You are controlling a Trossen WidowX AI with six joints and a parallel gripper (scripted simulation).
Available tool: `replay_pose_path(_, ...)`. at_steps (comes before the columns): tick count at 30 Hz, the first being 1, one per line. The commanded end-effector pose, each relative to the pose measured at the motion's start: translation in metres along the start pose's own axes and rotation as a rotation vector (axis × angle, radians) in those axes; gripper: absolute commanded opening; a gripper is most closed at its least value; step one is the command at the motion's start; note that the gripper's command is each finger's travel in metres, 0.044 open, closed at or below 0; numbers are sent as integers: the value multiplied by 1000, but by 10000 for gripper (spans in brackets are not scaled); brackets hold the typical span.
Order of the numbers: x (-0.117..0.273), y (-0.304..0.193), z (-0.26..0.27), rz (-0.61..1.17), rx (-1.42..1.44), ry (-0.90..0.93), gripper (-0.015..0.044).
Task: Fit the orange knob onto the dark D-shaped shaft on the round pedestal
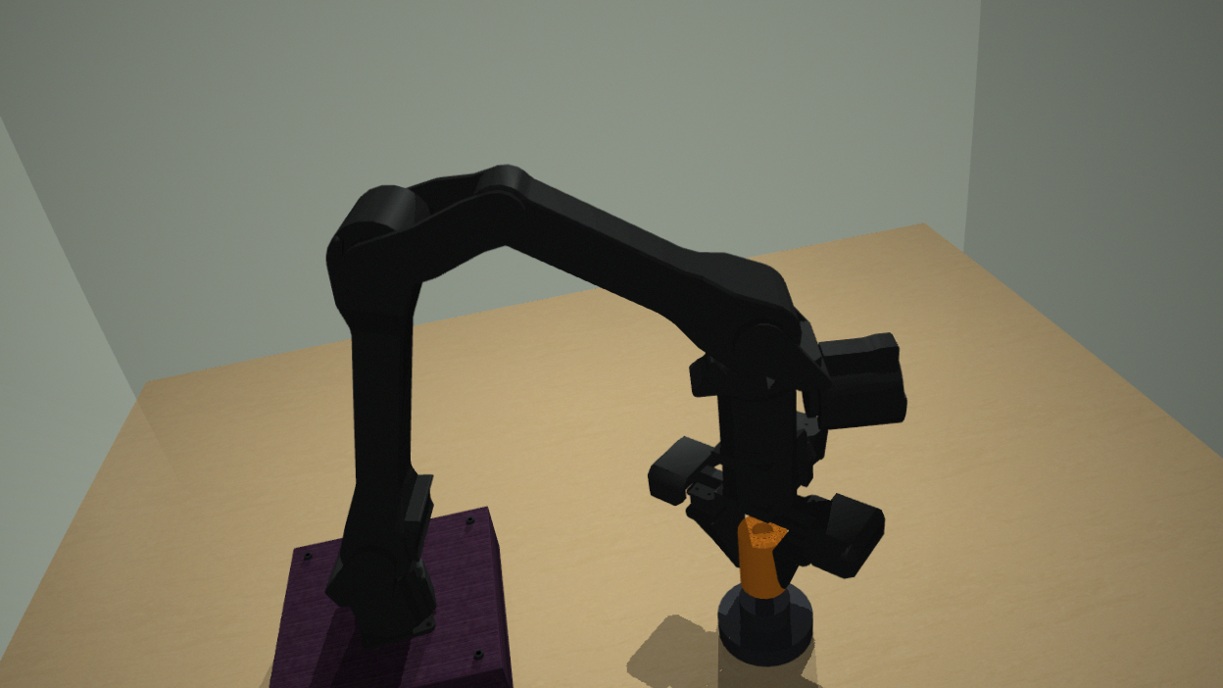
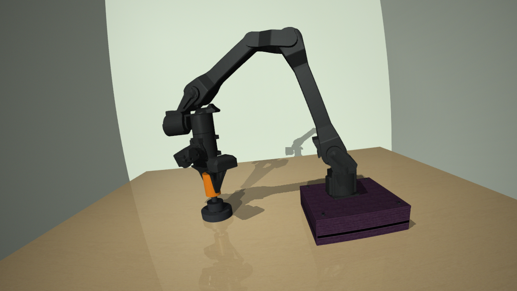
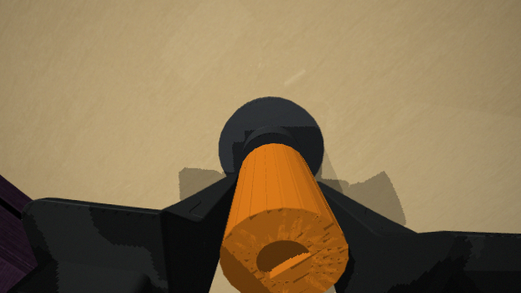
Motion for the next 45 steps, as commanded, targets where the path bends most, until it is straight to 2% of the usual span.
replay_pose_path(1, 0, 0, -1, -3, 31, -4, 0)
replay_pose_path(35, -18, 0, 0, -1, 24, -1, 0)
replay_pose_path(45, -18, 0, 0, -1, 24, -1, 263)
Point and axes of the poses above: the point midway between the two fingers, 35 mm back from their tips, its own x axis back along the fingers, its own z axis across the jaws, y = z × x, the point moved 5 cm from there along x, back along the fingers, and after that the axes turned 7 degrees about -x, right-handed, at the moved point
